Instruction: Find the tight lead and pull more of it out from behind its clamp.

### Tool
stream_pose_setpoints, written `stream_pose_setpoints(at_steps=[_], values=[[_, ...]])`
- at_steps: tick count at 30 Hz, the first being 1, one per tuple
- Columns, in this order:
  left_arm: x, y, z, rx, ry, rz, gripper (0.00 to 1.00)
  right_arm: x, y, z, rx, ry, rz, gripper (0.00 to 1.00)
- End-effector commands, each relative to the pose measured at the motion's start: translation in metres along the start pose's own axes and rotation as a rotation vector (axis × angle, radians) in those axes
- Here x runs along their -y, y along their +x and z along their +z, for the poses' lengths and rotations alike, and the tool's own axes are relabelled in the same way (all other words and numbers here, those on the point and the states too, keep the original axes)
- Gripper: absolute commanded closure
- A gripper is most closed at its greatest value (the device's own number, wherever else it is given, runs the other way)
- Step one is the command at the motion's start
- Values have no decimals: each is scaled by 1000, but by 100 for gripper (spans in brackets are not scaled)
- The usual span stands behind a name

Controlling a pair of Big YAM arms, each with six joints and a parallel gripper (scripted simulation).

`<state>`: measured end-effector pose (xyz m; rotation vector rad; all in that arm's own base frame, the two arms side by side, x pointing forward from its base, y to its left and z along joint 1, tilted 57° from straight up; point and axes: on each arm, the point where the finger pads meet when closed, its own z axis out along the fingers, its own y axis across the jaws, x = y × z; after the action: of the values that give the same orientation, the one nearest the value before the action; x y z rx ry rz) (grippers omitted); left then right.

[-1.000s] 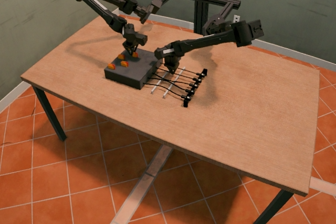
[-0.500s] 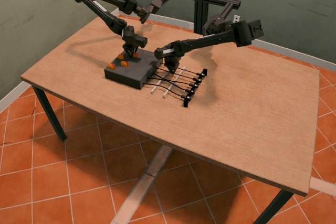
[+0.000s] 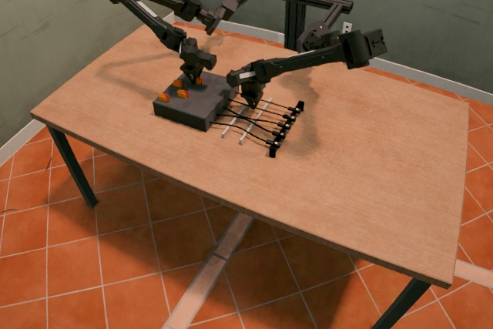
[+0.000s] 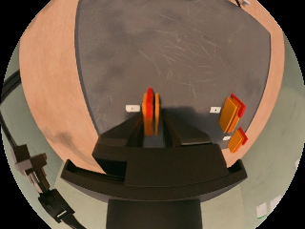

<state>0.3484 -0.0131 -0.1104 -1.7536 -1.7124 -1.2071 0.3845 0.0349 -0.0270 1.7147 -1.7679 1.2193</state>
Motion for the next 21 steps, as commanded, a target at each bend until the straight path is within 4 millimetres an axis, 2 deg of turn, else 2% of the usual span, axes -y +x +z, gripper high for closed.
stream_pose_setpoints(at_steps=[1, 11, 12, 13, 18, 21], values=[[-1, -1, -2, 2, -6, 3, 100, 6, -1, -4, 4, 15, 7, 79], [-1, -1, -2, 2, -6, 3, 100, 7, -1, -4, 4, 22, 15, 93], [-1, -1, -2, 2, -6, 3, 100, 7, -1, -4, 4, 22, 15, 100], [-1, -1, -2, 2, -6, 3, 100, 7, -1, -4, 4, 22, 15, 95], [-1, -1, -2, 2, -6, 3, 100, 12, 1, -7, 12, 34, 18, 95], [-1, -1, -2, 2, -6, 3, 100, 19, -4, -18, 23, 57, 22, 95]])
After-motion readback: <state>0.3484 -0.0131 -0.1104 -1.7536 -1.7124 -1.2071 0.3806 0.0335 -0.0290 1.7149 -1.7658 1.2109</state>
